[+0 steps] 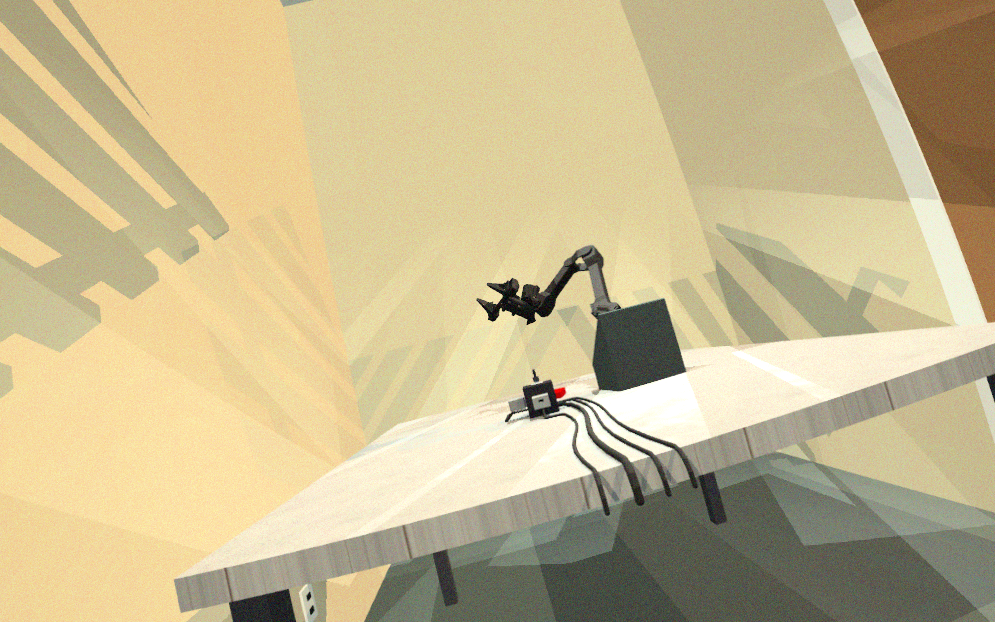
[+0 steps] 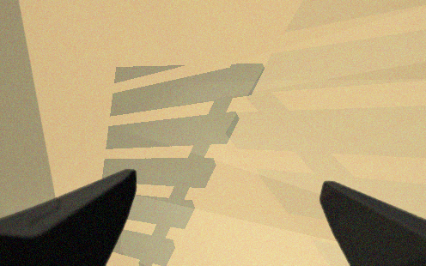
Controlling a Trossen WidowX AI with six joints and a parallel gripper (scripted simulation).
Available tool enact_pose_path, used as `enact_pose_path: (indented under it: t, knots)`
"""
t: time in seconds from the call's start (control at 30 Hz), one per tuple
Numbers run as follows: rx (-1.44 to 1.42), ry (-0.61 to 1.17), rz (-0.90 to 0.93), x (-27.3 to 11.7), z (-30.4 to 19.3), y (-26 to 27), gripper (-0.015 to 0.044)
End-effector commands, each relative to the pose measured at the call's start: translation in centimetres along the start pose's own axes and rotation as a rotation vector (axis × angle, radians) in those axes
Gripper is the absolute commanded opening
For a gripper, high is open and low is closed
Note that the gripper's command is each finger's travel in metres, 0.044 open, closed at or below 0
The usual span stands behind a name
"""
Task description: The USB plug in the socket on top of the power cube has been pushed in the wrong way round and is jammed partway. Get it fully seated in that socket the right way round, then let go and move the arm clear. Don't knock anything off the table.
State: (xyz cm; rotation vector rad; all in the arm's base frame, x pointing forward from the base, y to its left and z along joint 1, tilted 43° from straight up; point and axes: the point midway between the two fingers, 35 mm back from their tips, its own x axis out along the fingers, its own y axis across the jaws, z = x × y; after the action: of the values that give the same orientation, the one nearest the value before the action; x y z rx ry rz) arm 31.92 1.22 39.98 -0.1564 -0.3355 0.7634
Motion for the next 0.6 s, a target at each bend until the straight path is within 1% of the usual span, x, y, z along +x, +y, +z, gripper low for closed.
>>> enact_pose_path:
  t: [0.0, 0.03, 0.13, 0.23, 0.33, 0.47, 0.57]
  knots:
    - [0.034, 0.002, -0.008, 0.2, -0.3, -0.2, 0.0426]
    - [0.136, 0.008, -0.031, 0.9, -1.1, -0.8, 0.044]
    - [0.658, 0.081, -0.172, 4.3, -6.9, -2.9, 0.044]
    - [0.832, 0.139, -0.246, 5.3, -10.3, -2.9, 0.044]
    - [1.07, 0.228, -0.355, 6.6, -14.8, -2.2, 0.044]
    - [1.371, 0.363, -0.531, 8.3, -20.7, -0.1, 0.044]
    - [1.539, 0.465, -0.696, 8.5, -24.7, 1.9, 0.044]
